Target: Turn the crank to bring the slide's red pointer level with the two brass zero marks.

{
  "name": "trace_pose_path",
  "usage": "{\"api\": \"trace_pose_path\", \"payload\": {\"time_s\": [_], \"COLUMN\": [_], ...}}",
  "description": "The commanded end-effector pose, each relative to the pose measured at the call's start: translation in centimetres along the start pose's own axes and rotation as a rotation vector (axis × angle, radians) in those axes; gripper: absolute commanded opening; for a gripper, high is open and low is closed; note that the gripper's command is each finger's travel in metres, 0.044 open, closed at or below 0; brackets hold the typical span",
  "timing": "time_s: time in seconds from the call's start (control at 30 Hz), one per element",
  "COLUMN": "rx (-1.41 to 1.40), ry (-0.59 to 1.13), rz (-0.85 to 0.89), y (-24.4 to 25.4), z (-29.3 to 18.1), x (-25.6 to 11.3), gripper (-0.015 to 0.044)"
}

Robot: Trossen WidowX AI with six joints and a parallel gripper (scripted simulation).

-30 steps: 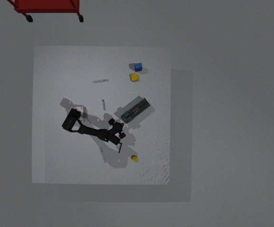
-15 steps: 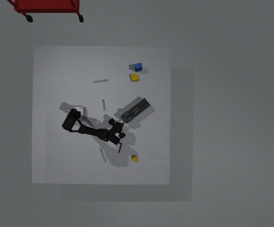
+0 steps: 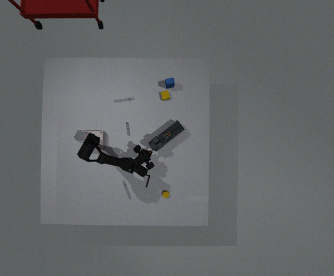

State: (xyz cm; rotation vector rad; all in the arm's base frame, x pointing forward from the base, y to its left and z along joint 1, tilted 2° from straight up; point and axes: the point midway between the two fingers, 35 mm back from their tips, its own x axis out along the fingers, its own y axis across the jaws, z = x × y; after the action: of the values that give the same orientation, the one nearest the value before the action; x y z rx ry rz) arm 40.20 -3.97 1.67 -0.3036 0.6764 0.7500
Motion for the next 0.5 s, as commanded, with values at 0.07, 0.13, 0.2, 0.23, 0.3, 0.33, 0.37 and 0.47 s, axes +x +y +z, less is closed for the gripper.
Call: {"api": "trace_pose_path", "payload": {"time_s": [0.07,0.13,0.2,0.23,0.3,0.33,0.37,0.47], "rx": [0.011,0.011,0.011,0.011,0.011,0.011,0.011,0.011], "ry": [0.015,0.015,0.015,0.015,0.015,0.015,0.015,0.015], "rz": [0.016,0.016,0.016,0.016,0.016,0.016,0.016,0.016], "y": [0.65,0.67,0.69,0.70,0.72,0.73,0.74,0.77], "z": [-0.49,-0.50,-0.51,-0.51,-0.52,-0.53,-0.53,-0.55], "x": [0.53,0.54,0.55,0.55,0.56,0.56,0.57,0.58], "gripper": [0.0000,0.0000,0.0000,0.0000,0.0000,0.0000,0.0000,0.0000]}}
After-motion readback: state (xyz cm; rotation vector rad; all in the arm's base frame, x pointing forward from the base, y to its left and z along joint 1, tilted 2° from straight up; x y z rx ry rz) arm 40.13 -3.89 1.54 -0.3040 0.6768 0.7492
